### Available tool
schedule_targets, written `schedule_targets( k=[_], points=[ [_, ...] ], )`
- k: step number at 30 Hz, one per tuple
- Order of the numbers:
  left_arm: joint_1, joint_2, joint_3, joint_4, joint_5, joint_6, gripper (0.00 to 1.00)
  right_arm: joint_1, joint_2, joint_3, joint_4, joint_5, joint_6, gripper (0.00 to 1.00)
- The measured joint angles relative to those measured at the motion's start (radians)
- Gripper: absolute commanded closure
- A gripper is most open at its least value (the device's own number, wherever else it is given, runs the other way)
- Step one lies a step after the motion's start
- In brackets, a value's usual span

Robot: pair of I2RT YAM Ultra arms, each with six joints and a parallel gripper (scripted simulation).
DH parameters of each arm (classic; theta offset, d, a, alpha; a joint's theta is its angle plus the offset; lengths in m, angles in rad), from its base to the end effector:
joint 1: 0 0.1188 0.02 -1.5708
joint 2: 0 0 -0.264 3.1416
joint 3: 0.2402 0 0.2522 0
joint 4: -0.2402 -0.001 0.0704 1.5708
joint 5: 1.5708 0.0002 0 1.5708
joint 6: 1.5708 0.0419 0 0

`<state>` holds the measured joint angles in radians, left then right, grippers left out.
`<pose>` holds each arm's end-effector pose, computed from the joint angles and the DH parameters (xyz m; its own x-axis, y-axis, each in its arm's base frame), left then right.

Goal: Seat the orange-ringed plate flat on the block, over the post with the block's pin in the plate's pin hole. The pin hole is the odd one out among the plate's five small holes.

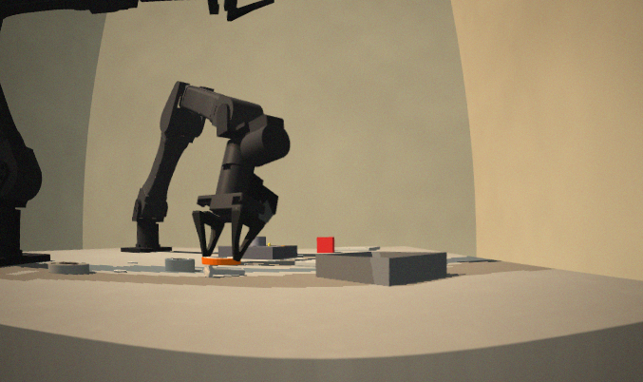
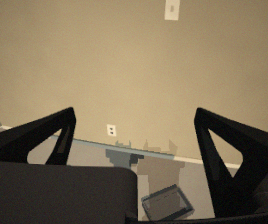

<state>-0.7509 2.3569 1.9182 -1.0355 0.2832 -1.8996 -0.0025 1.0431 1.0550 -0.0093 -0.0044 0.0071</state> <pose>0.3323 -0.3248 0.1455 -0.4037 -0.8662 0.2944 -0.9066 0.4220 -0.0015 0.2436 0.0006 0.4099 0.0026 0.0071 -1.0000 -0.0019 1.0000 0.0071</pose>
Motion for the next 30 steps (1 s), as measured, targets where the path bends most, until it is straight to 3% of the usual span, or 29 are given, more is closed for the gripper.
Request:
schedule_targets(
  k=[30],
  points=[
    [0.000, -0.025, 0.126, -0.137, 0.001, 0.000, 1.00, 0.000, 0.000, 0.000, 0.000, 0.000, 0.000, 0.00]
  ],
)
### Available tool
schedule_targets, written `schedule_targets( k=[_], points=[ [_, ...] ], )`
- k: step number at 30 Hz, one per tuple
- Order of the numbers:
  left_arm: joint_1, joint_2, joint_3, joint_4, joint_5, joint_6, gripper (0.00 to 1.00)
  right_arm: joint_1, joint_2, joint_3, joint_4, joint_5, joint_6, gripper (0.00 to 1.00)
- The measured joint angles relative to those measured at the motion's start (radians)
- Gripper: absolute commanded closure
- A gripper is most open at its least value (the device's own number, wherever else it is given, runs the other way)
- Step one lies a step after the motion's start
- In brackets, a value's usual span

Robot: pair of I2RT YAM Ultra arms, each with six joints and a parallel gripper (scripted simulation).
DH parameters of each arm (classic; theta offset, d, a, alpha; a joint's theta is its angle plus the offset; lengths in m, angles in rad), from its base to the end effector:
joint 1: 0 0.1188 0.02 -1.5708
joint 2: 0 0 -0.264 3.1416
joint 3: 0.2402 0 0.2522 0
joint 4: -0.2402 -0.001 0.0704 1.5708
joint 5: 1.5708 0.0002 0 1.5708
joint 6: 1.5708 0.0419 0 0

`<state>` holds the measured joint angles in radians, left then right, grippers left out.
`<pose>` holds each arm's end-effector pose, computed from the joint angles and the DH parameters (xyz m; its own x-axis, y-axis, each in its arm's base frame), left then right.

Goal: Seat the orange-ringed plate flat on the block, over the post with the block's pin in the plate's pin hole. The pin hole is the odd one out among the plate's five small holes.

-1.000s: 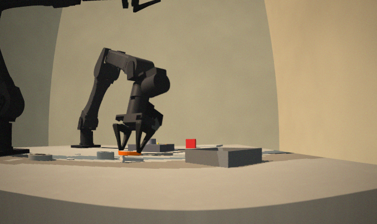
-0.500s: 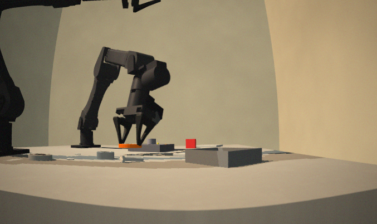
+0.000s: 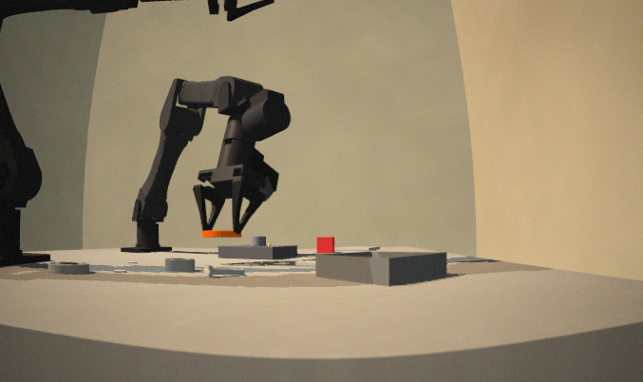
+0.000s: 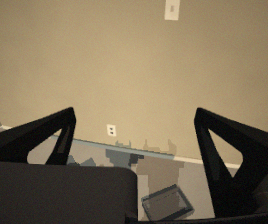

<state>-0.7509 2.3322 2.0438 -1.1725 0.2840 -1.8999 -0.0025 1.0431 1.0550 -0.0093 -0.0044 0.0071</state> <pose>0.3333 -0.3258 0.1878 -0.4062 -0.8635 0.2990 -0.9066 0.4218 -0.0138 0.2436 0.0006 0.4099 0.0026 0.0071 -1.0000 -0.0019 1.0000 0.0071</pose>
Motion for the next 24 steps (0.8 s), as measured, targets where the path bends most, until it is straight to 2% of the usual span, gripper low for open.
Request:
schedule_targets(
  k=[13, 24],
  points=[
    [0.000, -0.002, 0.069, -0.068, 0.001, 0.000, 1.00, 0.000, 0.000, 0.000, 0.000, 0.000, 0.000, 0.00],
    [0.000, -0.001, 0.076, -0.083, 0.001, 0.000, 1.00, 0.000, 0.000, 0.000, 0.000, 0.000, 0.000, 0.00]
  ],
)
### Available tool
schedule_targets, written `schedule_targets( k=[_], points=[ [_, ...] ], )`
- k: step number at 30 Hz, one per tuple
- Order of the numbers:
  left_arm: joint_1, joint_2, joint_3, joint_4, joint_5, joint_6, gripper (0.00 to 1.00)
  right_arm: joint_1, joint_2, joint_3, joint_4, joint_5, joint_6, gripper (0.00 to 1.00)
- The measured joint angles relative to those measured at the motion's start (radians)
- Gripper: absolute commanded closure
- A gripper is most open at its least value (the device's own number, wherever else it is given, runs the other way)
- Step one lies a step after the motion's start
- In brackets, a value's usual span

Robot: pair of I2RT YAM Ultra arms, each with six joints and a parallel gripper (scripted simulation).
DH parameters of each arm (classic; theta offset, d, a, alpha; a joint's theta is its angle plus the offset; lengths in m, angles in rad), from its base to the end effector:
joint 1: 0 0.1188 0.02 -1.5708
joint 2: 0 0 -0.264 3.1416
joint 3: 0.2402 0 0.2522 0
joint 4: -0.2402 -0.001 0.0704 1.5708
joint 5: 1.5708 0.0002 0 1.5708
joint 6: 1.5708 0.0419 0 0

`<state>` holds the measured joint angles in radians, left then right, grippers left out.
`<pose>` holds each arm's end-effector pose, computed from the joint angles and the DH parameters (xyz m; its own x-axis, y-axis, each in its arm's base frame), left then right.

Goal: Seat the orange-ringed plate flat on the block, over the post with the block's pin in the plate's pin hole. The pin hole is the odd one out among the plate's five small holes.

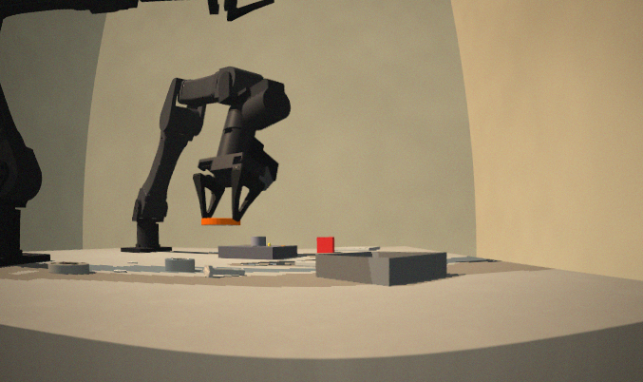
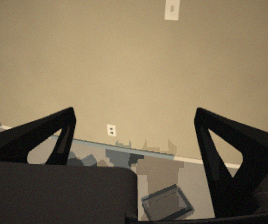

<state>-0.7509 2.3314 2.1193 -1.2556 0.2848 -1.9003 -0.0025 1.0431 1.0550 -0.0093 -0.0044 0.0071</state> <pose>0.3328 -0.3253 0.2071 -0.4043 -0.8648 0.2978 -0.9068 0.4215 -0.0069 0.2436 0.0006 0.4099 0.0026 0.0071 -1.0000 -0.0019 1.0000 0.0071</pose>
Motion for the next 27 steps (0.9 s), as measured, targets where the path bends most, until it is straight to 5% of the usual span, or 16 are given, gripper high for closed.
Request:
schedule_targets(
  k=[8, 27],
  points=[
    [0.005, -0.003, -0.007, -0.007, -0.014, 0.078, 1.00, 0.000, 0.000, 0.000, 0.000, 0.000, 0.000, 0.00],
    [0.041, -0.068, -0.090, -0.029, -0.148, 0.803, 1.00, 0.000, 0.000, 0.000, 0.000, 0.000, 0.000, 0.00]
  ],
)
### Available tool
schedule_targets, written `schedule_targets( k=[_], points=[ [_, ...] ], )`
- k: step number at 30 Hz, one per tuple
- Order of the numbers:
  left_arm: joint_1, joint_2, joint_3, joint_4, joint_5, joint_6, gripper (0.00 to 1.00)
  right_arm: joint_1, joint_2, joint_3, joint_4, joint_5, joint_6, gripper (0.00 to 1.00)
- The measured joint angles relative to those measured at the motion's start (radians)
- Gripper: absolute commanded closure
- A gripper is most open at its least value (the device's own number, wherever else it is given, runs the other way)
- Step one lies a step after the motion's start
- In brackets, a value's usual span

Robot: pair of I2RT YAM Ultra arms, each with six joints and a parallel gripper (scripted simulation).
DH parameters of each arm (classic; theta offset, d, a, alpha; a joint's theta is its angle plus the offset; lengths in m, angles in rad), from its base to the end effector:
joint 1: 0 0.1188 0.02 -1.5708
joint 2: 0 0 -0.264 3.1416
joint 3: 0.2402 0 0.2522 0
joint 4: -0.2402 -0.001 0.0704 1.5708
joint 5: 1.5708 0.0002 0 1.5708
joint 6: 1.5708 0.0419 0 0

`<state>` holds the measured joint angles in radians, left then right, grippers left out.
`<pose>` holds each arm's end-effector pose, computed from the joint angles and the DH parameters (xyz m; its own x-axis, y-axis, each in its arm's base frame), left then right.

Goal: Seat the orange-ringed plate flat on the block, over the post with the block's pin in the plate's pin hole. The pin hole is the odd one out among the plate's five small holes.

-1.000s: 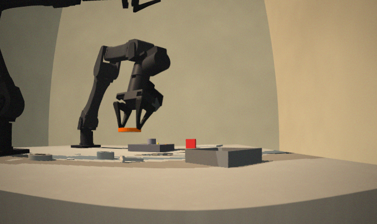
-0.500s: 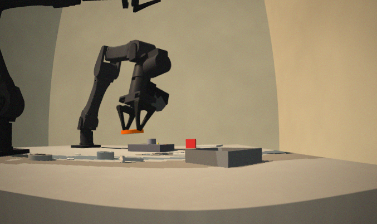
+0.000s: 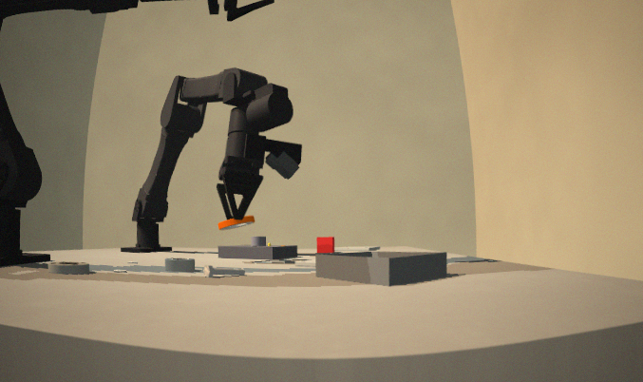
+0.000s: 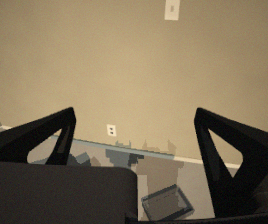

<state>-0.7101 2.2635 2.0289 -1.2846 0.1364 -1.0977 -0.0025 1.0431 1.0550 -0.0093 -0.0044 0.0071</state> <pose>0.3354 -0.2946 0.2116 -0.9247 -0.3680 0.0974 -0.3774 0.9198 -0.1078 0.2436 0.0006 0.4099 0.0026 0.0071 -1.0000 -0.0019 1.0000 0.0071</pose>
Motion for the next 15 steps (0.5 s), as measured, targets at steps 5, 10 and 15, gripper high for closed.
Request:
schedule_targets(
  k=[5, 10, 15],
  points=[
    [0.013, -0.022, -0.026, -0.010, -0.036, 0.196, 1.00, 0.000, 0.000, 0.000, 0.000, 0.000, 0.000, 0.00],
    [0.019, -0.038, -0.050, -0.010, -0.066, 0.372, 1.00, 0.000, 0.000, 0.000, 0.000, 0.000, 0.000, 0.00],
    [0.029, -0.056, -0.076, -0.016, -0.102, 0.575, 1.00, 0.000, 0.000, 0.000, 0.000, 0.000, 0.000, 0.00]
  ],
)
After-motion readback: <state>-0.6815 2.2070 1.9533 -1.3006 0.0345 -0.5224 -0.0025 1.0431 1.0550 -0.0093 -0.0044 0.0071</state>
